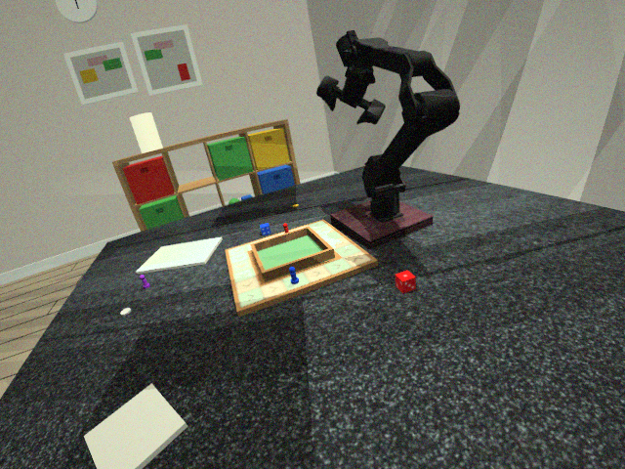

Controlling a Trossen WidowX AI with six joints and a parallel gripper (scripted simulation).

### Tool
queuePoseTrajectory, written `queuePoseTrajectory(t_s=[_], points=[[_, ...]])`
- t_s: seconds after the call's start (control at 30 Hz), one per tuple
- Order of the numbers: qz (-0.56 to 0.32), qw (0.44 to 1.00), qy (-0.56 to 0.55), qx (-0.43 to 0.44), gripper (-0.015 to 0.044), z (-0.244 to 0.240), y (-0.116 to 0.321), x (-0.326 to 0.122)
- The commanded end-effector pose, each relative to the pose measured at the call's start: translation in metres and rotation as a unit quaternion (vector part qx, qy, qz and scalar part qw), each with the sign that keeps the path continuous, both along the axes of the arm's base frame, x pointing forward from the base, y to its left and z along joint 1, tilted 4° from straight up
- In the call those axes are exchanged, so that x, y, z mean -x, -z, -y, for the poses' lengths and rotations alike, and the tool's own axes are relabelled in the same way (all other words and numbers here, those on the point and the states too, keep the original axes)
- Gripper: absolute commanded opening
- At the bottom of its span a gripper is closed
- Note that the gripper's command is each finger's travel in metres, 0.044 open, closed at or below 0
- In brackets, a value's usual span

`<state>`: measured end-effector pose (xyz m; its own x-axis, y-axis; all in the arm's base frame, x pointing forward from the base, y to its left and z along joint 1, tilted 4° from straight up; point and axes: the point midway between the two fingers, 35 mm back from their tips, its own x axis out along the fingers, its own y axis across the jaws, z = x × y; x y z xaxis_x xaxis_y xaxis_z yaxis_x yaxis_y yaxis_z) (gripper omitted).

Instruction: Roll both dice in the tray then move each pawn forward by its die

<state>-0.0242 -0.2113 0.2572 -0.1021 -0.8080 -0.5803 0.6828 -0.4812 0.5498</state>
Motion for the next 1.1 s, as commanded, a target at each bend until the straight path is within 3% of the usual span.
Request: queuePoseTrajectory(t_s=[0.0,0.13,0.5,0.8,1.07], points=[[0.001,1.000,-0.004,-0.001,0.0374,0.001,0.000,-0.002],[0.011,0.996,-0.080,-0.026,0.0275,0.008,0.008,-0.038],[0.017,0.941,-0.316,-0.117,0.0275,-0.014,0.037,-0.163],[-0.018,0.852,-0.487,-0.189,0.0275,-0.087,0.063,-0.247],[-0.080,0.745,-0.618,-0.239,0.0275,-0.182,0.088,-0.288]])
